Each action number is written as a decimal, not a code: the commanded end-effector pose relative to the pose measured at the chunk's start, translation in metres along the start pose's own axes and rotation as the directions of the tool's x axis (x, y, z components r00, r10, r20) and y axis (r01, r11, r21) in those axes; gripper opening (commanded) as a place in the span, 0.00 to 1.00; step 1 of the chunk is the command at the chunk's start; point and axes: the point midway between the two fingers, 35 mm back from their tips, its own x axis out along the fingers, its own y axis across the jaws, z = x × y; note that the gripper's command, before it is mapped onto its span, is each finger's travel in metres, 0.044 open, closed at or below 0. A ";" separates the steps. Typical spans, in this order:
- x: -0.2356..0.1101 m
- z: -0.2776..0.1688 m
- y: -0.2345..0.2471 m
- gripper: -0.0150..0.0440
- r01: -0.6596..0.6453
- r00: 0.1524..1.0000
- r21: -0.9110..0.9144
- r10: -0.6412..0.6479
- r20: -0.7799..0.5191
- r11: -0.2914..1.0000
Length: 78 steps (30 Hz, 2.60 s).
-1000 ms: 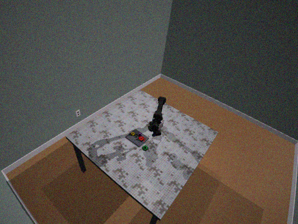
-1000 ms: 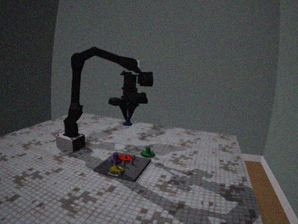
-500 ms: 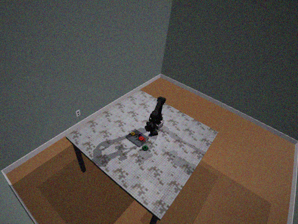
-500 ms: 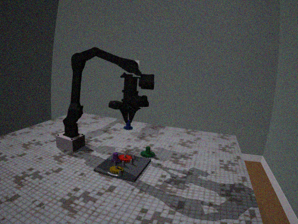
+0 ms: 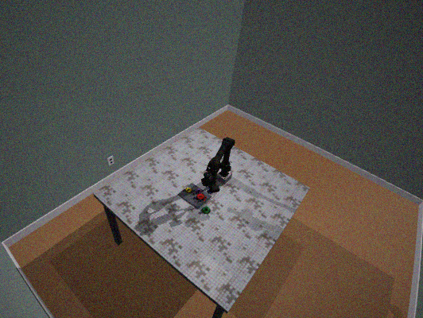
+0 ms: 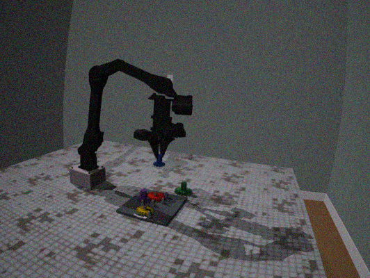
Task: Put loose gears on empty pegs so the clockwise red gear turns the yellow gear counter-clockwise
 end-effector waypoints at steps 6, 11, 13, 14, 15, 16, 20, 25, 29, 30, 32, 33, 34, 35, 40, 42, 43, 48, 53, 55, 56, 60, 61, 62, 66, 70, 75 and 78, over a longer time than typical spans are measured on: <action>0.009 0.014 -0.014 0.25 0.009 1.000 -0.004 -0.009 -0.003 1.000; 0.013 0.023 -0.022 0.25 0.011 1.000 -0.002 -0.011 0.001 1.000; 0.015 0.026 -0.025 0.25 0.012 1.000 -0.001 -0.012 0.003 1.000; 0.015 0.027 -0.026 0.25 0.012 1.000 -0.002 -0.012 0.003 1.000; 0.016 0.029 -0.028 0.25 0.012 1.000 -0.003 -0.012 0.002 1.000; 0.017 0.030 -0.030 0.25 0.012 1.000 -0.003 -0.012 0.002 1.000; 0.019 0.036 -0.036 0.25 0.012 1.000 -0.006 -0.012 0.001 1.000; 0.023 0.042 -0.044 0.25 0.012 1.000 -0.009 -0.012 0.001 1.000; 0.026 0.047 -0.051 0.25 0.012 1.000 -0.012 -0.012 0.000 1.000; 0.026 0.048 -0.053 0.25 0.012 1.000 -0.012 -0.012 0.000 1.000; 0.028 0.051 -0.057 0.25 0.012 1.000 -0.014 -0.012 -0.001 1.000; 0.028 0.052 -0.058 0.25 0.012 1.000 -0.014 -0.012 -0.001 1.000; 0.029 0.053 -0.060 0.25 0.012 1.000 -0.015 -0.012 -0.001 1.000; 0.030 0.054 -0.062 0.25 0.012 1.000 -0.016 -0.012 -0.001 1.000; 0.033 0.060 -0.071 0.25 0.012 1.000 -0.019 -0.012 -0.002 1.000; 0.034 0.062 -0.075 0.25 0.012 1.000 -0.020 -0.012 -0.002 1.000; 0.035 0.063 -0.077 0.25 0.013 1.000 -0.020 -0.013 -0.003 1.000; 0.038 0.068 -0.087 0.25 0.012 1.000 -0.024 -0.012 -0.003 1.000; 0.042 0.073 -0.096 0.25 0.011 1.000 -0.027 -0.011 -0.004 1.000; 0.043 0.075 -0.100 0.25 0.011 1.000 -0.028 -0.011 -0.004 1.000; 0.044 0.076 -0.102 0.25 0.011 1.000 -0.029 -0.011 -0.004 1.000; 0.046 0.079 -0.110 0.25 0.010 1.000 -0.032 -0.010 -0.004 0.999; 0.047 0.080 -0.113 0.25 0.009 1.000 -0.032 -0.010 -0.004 0.999; 0.048 0.080 -0.115 0.25 0.009 1.000 -0.033 -0.009 -0.004 0.999; 0.050 0.083 -0.121 0.25 0.009 1.000 -0.035 -0.009 -0.004 0.999; 0.049 0.083 -0.122 0.25 0.008 1.000 -0.035 -0.009 -0.004 0.999; 0.048 0.082 -0.122 0.25 0.009 1.000 0.028 -0.009 -0.004 1.000; 0.047 0.082 -0.121 0.25 0.009 1.000 0.107 -0.009 -0.004 0.994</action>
